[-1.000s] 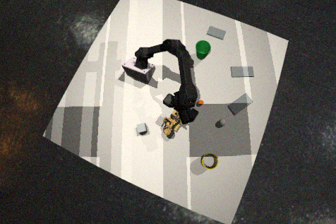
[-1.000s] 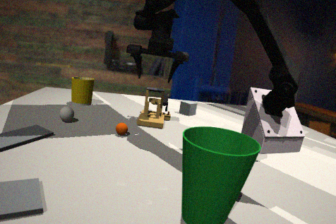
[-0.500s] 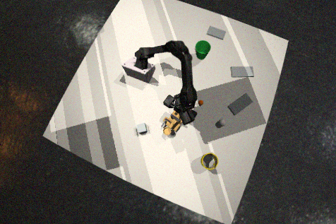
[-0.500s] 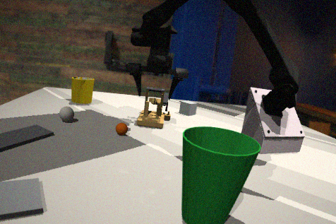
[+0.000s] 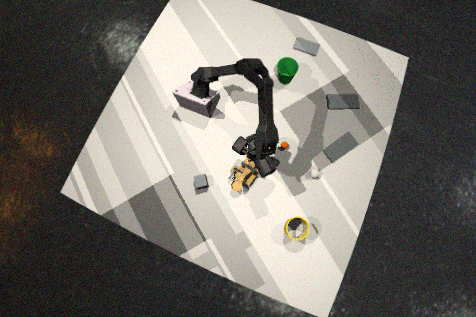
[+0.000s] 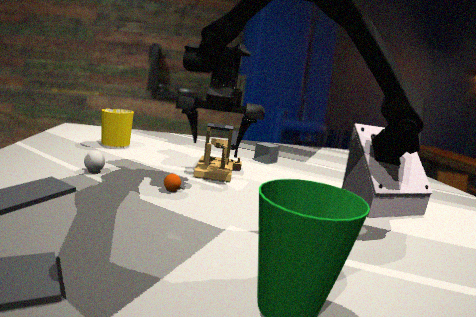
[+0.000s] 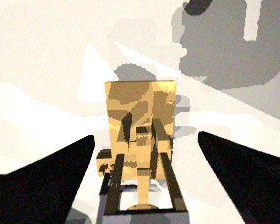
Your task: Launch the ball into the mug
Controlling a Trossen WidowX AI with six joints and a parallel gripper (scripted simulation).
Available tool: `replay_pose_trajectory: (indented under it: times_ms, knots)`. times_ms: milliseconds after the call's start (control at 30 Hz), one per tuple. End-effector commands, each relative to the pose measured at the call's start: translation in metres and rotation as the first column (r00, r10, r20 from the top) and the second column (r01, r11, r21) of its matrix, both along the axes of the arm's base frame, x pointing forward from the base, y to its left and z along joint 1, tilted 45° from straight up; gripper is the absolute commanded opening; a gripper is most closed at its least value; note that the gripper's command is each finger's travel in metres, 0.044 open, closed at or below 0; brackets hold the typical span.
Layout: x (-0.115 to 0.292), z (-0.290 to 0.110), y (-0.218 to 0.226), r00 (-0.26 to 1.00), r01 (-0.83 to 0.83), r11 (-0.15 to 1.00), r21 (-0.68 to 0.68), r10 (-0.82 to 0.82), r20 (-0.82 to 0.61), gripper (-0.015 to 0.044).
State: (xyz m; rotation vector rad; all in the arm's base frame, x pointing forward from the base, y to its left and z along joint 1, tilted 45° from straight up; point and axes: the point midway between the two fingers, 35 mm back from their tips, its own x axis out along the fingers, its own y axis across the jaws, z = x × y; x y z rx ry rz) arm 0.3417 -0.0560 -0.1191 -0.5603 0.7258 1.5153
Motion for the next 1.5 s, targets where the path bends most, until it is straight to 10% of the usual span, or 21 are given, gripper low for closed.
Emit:
replay_pose_trajectory:
  times_ms: [0, 733, 1100, 1467]
  knots:
    - [-0.003, -0.007, 0.005, 1.0, 0.006, 1.0, 0.007, -0.006, -0.011, 0.044]
    - [-0.006, -0.027, 0.025, 1.0, 0.006, 1.0, 0.01, -0.006, -0.011, 0.044]
    - [-0.004, -0.024, 0.024, 1.0, -0.001, 1.0, 0.004, 0.001, -0.002, 0.0151]
    - [-0.001, 0.01, -0.009, 1.0, -0.001, 1.0, 0.002, 0.001, -0.007, 0.0]
